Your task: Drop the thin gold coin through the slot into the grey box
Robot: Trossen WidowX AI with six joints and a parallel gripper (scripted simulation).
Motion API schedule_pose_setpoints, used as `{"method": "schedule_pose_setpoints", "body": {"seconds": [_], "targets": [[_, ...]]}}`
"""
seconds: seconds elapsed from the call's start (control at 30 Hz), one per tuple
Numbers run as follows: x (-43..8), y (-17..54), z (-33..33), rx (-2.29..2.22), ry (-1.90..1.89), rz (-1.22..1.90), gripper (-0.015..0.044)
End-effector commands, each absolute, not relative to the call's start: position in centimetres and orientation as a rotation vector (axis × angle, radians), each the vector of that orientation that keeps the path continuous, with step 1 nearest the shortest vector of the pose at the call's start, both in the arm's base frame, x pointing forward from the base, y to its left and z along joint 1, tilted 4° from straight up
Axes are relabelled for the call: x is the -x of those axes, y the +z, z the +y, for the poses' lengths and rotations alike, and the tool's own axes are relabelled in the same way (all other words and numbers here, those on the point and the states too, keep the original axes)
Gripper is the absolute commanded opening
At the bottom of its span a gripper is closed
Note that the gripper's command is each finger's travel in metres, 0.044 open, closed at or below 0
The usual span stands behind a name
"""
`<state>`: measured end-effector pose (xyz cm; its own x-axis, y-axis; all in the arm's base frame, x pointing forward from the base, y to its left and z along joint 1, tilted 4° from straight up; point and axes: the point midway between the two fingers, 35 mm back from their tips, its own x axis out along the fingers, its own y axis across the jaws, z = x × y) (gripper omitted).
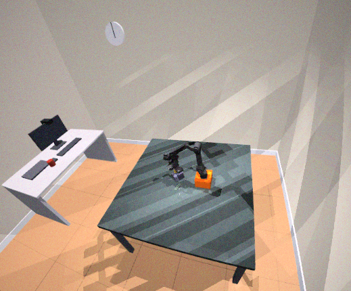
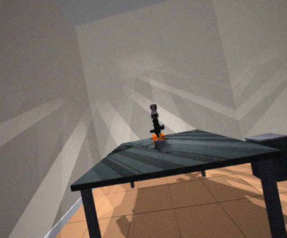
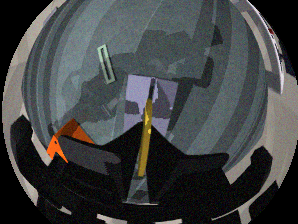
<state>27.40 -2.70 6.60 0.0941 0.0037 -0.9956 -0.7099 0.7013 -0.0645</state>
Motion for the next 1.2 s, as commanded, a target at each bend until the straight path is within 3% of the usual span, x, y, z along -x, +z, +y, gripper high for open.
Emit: {"method": "schedule_pose_setpoints", "body": {"seconds": [0.0,1.17], "targets": [[-27.38,6.60,-2.72,0.635,0.581,1.393,0.0000],[-27.44,5.88,-3.30,0.637,0.581,1.392,0.0000]]}}
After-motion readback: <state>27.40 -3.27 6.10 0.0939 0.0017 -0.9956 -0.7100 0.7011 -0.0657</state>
